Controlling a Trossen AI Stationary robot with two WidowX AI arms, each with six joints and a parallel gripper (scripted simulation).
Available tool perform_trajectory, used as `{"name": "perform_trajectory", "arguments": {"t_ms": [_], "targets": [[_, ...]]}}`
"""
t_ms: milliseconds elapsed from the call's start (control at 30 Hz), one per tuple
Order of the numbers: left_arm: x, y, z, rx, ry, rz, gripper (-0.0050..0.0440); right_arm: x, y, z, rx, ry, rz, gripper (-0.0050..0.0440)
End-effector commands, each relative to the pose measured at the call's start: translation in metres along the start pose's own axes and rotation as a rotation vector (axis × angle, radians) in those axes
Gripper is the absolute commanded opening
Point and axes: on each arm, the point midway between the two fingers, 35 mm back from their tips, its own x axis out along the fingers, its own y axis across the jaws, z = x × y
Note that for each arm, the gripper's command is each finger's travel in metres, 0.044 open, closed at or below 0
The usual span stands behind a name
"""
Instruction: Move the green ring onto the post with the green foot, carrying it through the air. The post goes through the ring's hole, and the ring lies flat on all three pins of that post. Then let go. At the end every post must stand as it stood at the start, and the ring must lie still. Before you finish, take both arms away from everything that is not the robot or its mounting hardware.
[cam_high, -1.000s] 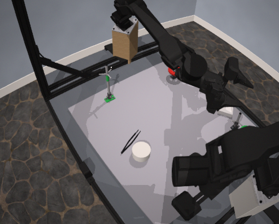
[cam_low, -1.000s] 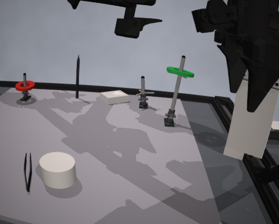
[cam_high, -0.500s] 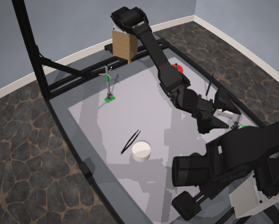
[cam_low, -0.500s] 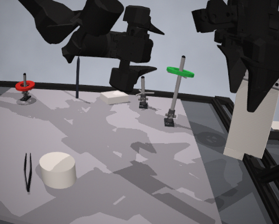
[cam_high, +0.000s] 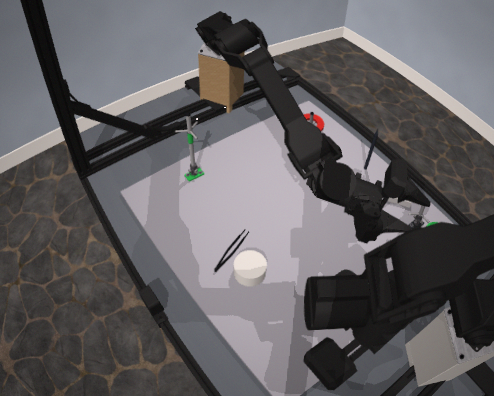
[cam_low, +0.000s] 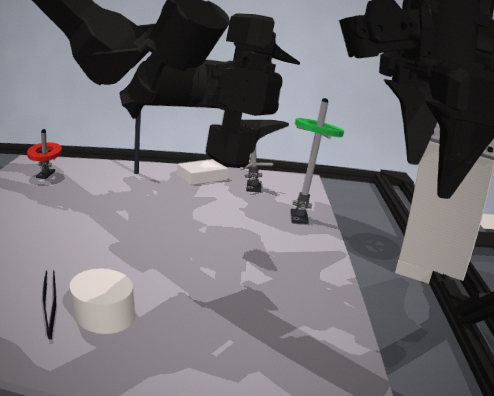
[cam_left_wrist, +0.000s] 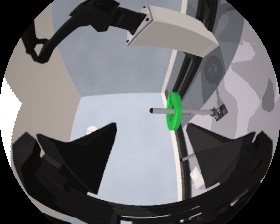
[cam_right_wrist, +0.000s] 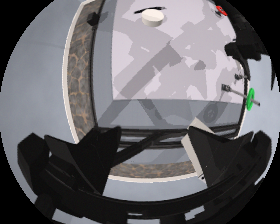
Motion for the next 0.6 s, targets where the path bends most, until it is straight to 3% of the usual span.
{"name": "perform_trajectory", "arguments": {"t_ms": [0, 567], "targets": [[0.01, -0.013, -0.004, 0.009, 0.007, -0.01, 0.04, 0.0, -0.001, 0.0, 0.005, -0.003, -0.005, 0.04], [0.031, -0.025, -0.003, 0.009, 0.007, -0.01, 0.04, 0.0, -0.001, 0.0, 0.005, -0.003, -0.005, 0.04]]}}
